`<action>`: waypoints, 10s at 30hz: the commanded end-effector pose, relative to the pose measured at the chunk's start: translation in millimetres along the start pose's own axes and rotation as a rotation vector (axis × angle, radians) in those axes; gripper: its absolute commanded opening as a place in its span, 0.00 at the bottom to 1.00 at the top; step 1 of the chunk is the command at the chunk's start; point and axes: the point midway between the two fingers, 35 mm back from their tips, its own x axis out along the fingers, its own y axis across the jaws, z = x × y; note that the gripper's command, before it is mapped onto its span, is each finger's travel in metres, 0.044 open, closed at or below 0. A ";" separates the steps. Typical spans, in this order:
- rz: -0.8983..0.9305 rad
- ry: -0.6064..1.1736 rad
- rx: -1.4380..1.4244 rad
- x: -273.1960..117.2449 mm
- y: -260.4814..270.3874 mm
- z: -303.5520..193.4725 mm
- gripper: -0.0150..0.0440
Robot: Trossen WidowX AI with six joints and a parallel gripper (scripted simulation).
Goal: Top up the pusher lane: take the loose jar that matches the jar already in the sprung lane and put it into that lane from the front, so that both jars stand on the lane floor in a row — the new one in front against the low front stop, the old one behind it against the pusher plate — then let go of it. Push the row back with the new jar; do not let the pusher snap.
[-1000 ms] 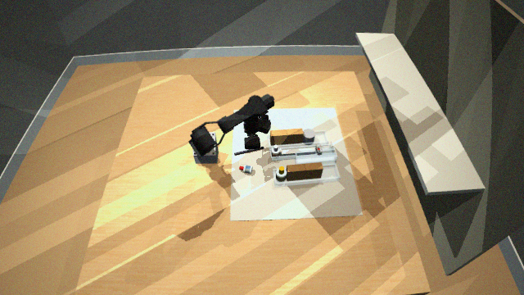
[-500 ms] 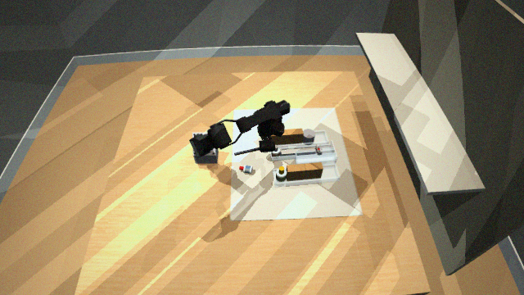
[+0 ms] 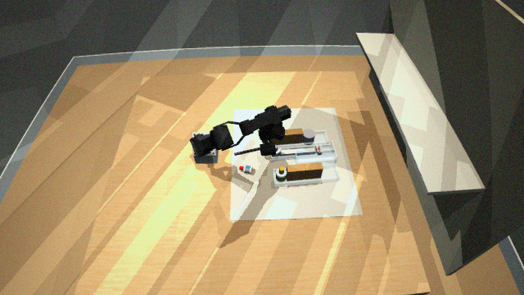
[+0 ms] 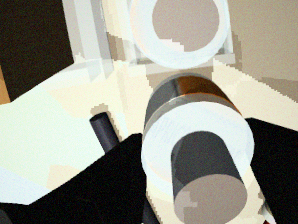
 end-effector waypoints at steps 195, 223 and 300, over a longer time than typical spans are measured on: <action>-0.005 -0.006 0.000 -1.0 -4.3 58.1 0.25; -0.006 -0.006 0.000 6.5 -4.4 57.9 0.25; -0.007 -0.005 0.000 24.0 -2.6 52.9 0.25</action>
